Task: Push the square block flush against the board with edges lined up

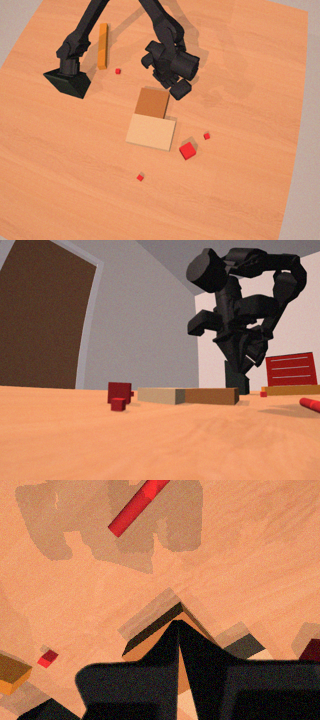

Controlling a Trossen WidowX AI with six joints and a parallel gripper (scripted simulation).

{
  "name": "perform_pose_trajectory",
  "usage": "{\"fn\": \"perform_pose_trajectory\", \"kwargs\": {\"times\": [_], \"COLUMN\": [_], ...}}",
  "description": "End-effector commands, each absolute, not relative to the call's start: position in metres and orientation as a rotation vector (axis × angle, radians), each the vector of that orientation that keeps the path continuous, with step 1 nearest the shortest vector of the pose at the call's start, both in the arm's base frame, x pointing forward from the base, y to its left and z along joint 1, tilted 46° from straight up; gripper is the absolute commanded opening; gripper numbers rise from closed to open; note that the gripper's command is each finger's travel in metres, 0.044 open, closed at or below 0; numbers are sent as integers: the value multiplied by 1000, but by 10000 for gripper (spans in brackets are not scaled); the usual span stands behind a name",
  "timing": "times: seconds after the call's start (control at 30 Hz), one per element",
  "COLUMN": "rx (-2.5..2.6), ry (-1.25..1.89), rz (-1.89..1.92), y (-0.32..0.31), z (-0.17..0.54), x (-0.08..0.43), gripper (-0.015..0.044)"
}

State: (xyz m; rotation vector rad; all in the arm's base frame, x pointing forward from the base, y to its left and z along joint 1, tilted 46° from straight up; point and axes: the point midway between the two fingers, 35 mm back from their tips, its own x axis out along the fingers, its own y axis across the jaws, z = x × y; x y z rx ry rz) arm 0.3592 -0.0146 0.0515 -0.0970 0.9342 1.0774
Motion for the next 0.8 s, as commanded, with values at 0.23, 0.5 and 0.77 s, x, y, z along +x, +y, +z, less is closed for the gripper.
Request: {"fn": "perform_pose_trajectory", "kwargs": {"times": [0.23, 0.5, 0.77], "rx": [209, 432, 473], "ry": [1126, 1245, 1266], "rz": [882, 728, 699], "y": [-41, -60, -61], "z": [31, 13, 7], "x": [379, 391, 393], "gripper": [0, 0, 0]}}
